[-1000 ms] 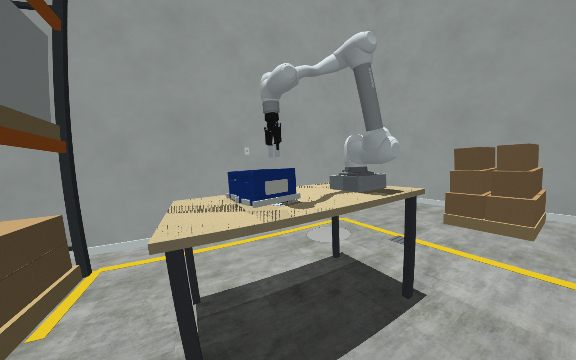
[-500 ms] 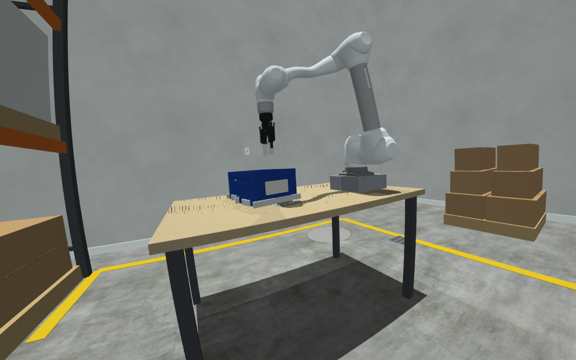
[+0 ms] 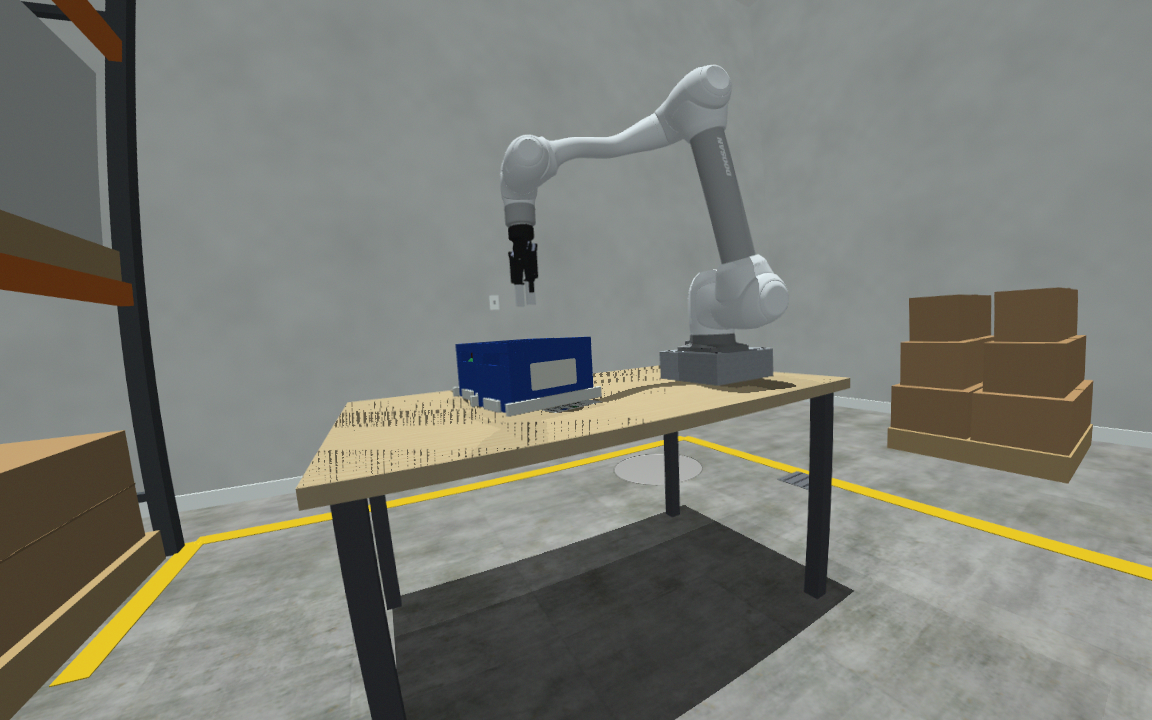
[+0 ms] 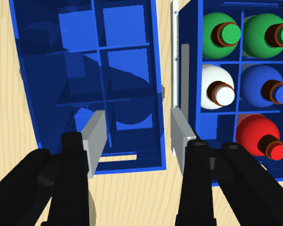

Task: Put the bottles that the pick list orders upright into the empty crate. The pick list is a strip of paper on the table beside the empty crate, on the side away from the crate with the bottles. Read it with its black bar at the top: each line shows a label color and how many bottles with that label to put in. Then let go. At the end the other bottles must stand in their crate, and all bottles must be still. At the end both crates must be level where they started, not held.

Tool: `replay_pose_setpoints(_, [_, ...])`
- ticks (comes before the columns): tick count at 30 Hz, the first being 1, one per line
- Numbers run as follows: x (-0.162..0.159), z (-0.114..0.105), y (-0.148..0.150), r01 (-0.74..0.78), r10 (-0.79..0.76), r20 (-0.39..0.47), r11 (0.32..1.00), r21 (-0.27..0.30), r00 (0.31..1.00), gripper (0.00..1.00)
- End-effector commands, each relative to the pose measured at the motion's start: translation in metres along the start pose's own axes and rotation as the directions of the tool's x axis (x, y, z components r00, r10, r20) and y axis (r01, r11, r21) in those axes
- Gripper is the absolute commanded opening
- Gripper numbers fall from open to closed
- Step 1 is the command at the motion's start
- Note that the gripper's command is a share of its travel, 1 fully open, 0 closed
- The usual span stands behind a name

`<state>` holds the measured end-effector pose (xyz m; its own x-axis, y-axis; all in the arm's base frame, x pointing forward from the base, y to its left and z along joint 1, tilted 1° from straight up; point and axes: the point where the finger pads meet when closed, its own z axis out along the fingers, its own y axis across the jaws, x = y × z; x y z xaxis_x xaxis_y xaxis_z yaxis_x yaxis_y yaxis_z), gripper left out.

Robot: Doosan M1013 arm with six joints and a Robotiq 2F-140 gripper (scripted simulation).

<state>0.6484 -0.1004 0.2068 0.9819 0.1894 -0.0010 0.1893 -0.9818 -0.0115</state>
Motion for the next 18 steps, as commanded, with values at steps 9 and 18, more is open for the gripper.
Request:
replay_pose_setpoints(9, [-0.001,-0.014,0.049,0.0,0.0,0.0,1.0,0.0,1.0,0.38])
replay_pose_setpoints(18, [-0.002,-0.024,0.083,0.0,0.0,0.0,1.0,0.0,1.0,0.38])
